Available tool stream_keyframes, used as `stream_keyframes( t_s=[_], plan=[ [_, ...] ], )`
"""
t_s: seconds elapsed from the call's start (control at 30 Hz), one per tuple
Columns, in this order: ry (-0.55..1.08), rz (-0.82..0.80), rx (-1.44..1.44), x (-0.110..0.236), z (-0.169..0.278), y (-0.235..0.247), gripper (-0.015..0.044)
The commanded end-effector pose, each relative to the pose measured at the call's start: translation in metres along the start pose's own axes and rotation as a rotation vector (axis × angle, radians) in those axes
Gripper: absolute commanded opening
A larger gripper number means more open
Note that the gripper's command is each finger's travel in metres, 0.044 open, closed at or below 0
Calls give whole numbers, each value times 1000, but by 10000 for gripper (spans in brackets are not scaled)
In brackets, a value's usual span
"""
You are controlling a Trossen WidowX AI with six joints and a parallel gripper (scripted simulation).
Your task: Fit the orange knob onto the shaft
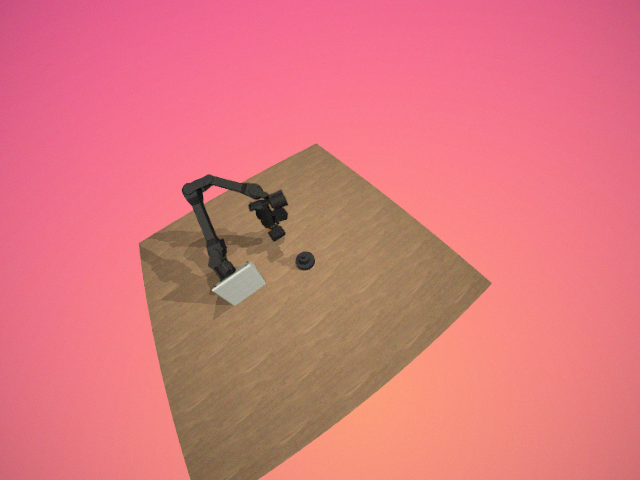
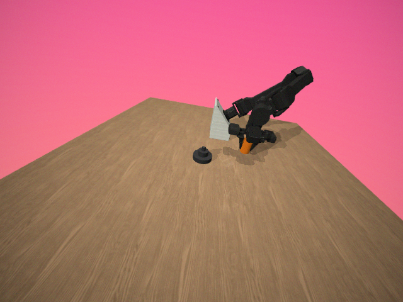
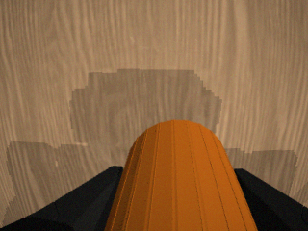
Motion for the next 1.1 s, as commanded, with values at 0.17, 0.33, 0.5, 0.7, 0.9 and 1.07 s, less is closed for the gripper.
stream_keyframes(
  t_s=[0.17, 0.33, 0.5, 0.7, 0.9, 1.07],
  plan=[
    [-6, 6, 4, 55, 0, -2, 0],
    [-1, -8, 1, 84, 5, 0, 0],
    [1, -13, 0, 93, 7, 1, 0],
    [-1, -12, -3, 91, 2, -7, 0],
    [-3, -10, -8, 88, -8, -22, 0],
    [-4, -9, -7, 86, -15, -35, 0]
  ],
)
Point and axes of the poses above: the point midway between the two fingers, 35 mm back from their tips, its own x axis back along the fingers, its own y axis across the jaws, z = x × y, the point moved 2 cm from there along x, back along the fingers, and after that the axes turned 4 degrees about -x, right-handed, at the moved point
